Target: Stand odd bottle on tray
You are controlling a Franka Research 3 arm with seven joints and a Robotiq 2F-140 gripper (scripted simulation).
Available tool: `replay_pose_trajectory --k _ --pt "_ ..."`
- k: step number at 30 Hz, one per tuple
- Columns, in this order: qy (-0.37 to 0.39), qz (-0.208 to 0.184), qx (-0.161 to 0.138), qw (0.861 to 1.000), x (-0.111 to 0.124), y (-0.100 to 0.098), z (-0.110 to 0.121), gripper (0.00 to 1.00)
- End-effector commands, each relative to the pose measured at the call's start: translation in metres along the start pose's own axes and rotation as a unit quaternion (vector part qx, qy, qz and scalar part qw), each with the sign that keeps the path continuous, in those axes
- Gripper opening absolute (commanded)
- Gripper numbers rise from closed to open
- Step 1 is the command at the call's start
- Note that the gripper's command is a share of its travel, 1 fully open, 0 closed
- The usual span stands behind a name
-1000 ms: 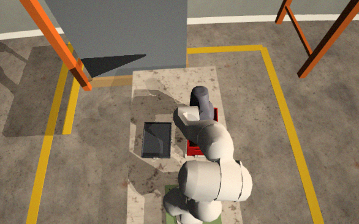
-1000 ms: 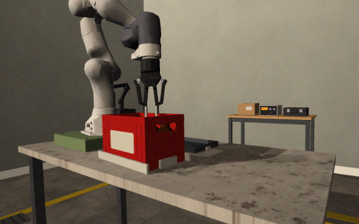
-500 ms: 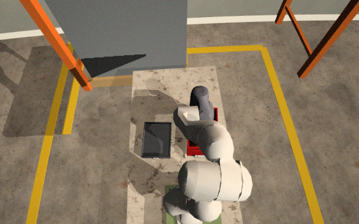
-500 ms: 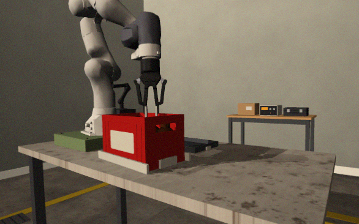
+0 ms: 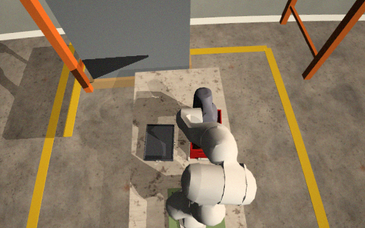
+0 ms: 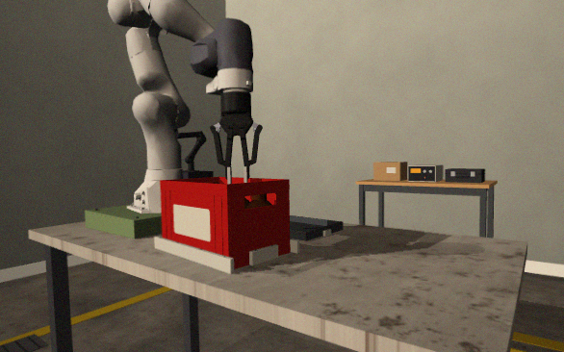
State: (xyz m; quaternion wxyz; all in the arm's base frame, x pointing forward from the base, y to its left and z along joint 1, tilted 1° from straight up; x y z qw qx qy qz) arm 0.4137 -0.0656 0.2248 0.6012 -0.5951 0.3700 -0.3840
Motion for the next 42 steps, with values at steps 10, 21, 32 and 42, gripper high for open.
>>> replay_pose_trajectory --k 10,21,32,42 --pt "-0.002 0.001 0.000 1.000 -0.0011 0.0012 0.0001 0.10" --pt "-0.002 0.001 0.000 1.000 -0.0011 0.0012 0.0001 0.44" --pt "-0.002 0.001 0.000 1.000 -0.0011 0.0012 0.0001 0.44" --pt "-0.002 0.001 0.000 1.000 -0.0011 0.0012 0.0001 0.44"
Point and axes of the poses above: the point where the finger pads meet when closed, its own y axis out along the fingers, its own z axis across the jaws, x = y × z, the point moved 10 cm from there along -y, back along the fingers, and after that the axes turned 14 degrees about y, right-handed, at the moved point
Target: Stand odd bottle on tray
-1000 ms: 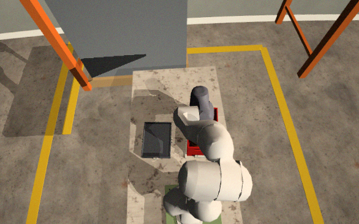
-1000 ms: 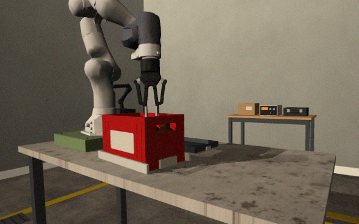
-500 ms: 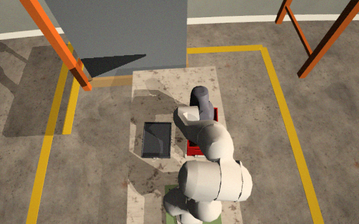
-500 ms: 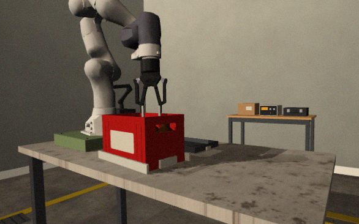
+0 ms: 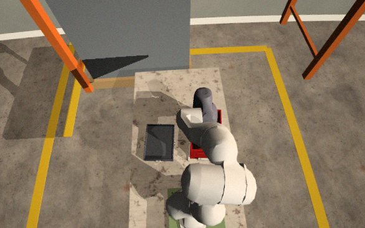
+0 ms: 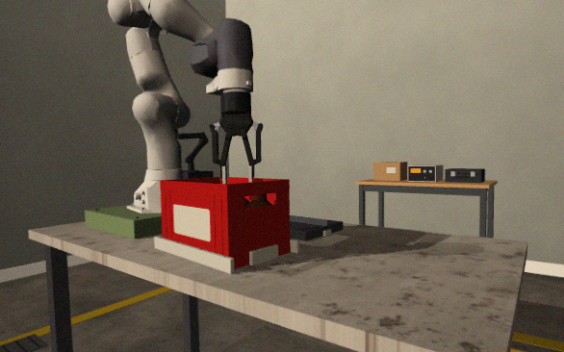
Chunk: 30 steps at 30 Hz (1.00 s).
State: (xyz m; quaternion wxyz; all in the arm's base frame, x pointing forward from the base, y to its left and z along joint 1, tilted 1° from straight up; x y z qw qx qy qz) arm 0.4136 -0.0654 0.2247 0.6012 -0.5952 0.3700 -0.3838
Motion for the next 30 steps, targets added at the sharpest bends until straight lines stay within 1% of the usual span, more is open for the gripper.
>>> replay_pose_trajectory --k 1,11,15,20,26,28,30 --pt "-0.002 0.001 0.000 1.000 -0.001 0.001 0.000 0.44" --pt "-0.002 0.001 0.000 1.000 -0.001 0.000 0.000 0.44" --pt "-0.002 0.001 0.000 1.000 -0.001 -0.003 0.000 0.44" --pt "-0.002 0.001 0.000 1.000 -0.001 -0.012 0.000 0.44" --pt "-0.002 0.001 0.000 1.000 -0.001 -0.030 0.000 0.44" --pt "-0.002 0.001 0.000 1.000 -0.001 -0.030 0.000 0.44" --pt "-0.002 0.001 0.000 1.000 -0.001 -0.037 0.000 0.44"
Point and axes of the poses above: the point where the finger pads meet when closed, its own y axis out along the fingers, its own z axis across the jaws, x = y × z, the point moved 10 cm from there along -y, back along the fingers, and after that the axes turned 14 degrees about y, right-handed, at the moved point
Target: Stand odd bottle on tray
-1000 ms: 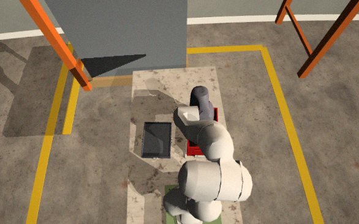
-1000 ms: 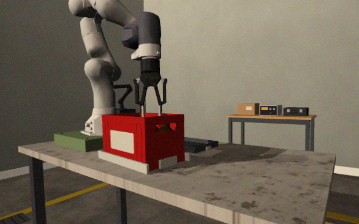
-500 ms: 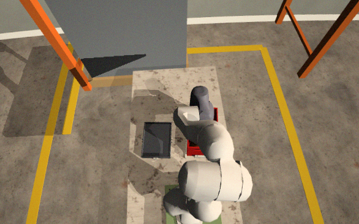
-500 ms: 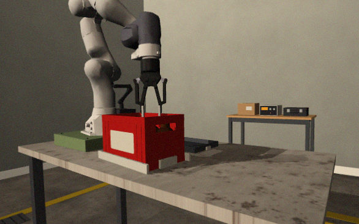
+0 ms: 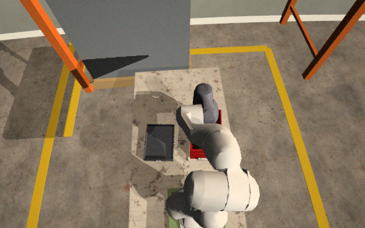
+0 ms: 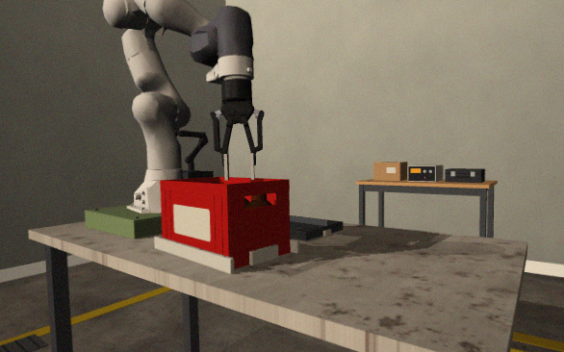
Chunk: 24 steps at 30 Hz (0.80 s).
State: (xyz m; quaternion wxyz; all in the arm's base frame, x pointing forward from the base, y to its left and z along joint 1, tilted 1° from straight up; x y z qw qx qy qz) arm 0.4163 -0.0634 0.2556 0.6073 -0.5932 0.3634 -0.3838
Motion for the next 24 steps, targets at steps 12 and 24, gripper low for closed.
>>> replay_pose_trajectory --k 12,24 --pt "0.003 0.002 -0.008 1.000 0.000 -0.045 -0.003 0.44" --pt "0.003 0.002 -0.008 1.000 0.000 -0.054 -0.003 0.44"
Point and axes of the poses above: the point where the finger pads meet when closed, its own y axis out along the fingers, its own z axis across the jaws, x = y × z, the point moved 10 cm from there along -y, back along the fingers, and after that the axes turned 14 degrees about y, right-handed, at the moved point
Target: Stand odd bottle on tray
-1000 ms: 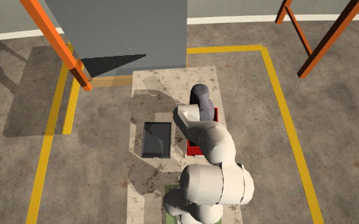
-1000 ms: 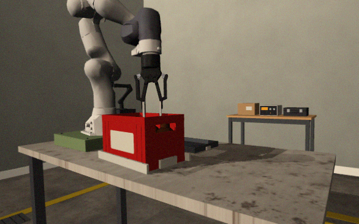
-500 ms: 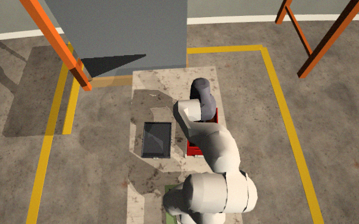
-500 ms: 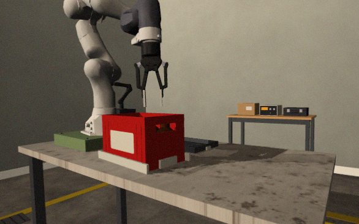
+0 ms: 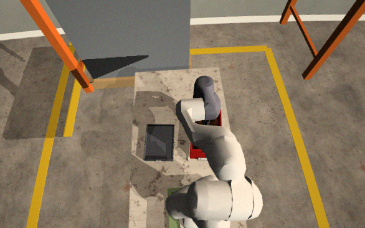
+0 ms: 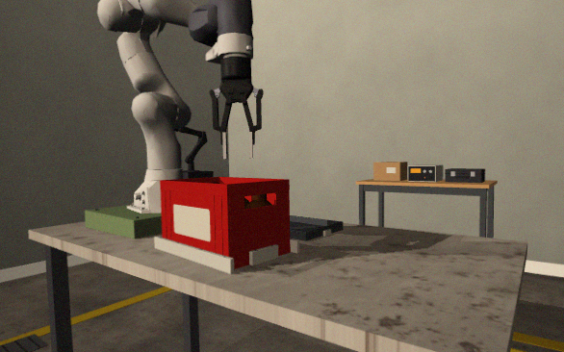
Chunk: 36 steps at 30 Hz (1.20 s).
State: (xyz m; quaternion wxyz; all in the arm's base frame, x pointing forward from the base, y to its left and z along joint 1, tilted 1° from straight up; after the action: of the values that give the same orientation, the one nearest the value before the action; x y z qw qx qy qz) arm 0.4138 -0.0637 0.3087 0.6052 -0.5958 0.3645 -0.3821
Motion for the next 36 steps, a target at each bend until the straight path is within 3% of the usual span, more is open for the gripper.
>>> replay_pose_trajectory --k 1,2,36 --pt "0.004 0.002 -0.004 1.000 -0.0003 -0.0012 -0.0023 0.44" --pt "0.004 0.002 -0.004 1.000 -0.0003 -0.0012 -0.0023 0.10" --pt "0.004 0.003 -0.004 1.000 0.0009 -0.0010 -0.0019 0.10"
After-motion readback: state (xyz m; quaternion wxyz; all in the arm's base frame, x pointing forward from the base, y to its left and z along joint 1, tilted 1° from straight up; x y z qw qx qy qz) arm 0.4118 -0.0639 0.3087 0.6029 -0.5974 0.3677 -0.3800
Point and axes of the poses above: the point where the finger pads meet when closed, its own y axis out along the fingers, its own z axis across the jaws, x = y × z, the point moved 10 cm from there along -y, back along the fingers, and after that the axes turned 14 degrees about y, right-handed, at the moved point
